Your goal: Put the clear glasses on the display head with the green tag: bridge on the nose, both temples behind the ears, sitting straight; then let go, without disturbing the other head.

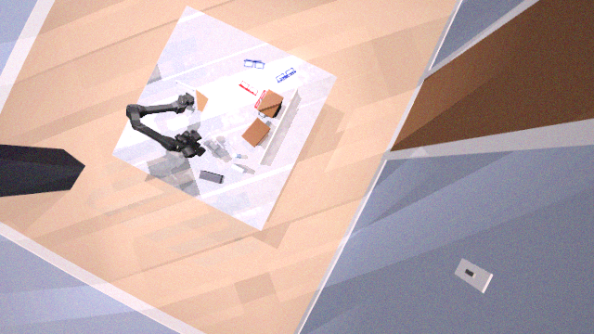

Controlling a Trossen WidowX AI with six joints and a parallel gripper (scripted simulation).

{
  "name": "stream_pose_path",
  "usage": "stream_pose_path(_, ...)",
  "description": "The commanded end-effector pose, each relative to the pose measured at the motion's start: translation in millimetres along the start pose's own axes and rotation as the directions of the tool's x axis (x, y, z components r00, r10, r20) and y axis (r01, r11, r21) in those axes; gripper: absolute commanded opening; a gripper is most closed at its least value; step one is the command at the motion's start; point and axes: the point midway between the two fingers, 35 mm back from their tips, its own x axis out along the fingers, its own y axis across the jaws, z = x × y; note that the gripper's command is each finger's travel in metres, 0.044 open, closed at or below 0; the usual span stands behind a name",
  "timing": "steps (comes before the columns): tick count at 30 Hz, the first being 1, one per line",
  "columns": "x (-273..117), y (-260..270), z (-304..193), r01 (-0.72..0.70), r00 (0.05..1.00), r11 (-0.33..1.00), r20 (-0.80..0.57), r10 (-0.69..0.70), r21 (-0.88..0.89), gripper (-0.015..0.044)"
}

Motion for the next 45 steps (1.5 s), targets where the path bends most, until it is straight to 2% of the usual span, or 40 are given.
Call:
stream_pose_path(1, -19.7, -1.2, -0.8, 0.009, 1.0, 1.0, -0.005, -0.009, 0.007, 0.0)
stream_pose_path(11, -37.4, 1.2, 6.1, 0.043, 0.999, 0.999, 0.0, -0.043, -0.02, 0.0)
stream_pose_path(28, -74.5, 17.4, 47.9, 0.278, 0.96, 0.943, 0.078, -0.268, -0.184, 0.0)
stream_pose_path(45, -98.0, 42.2, 82.9, 0.503, 0.864, 0.809, 0.202, -0.461, -0.305, 0.0)
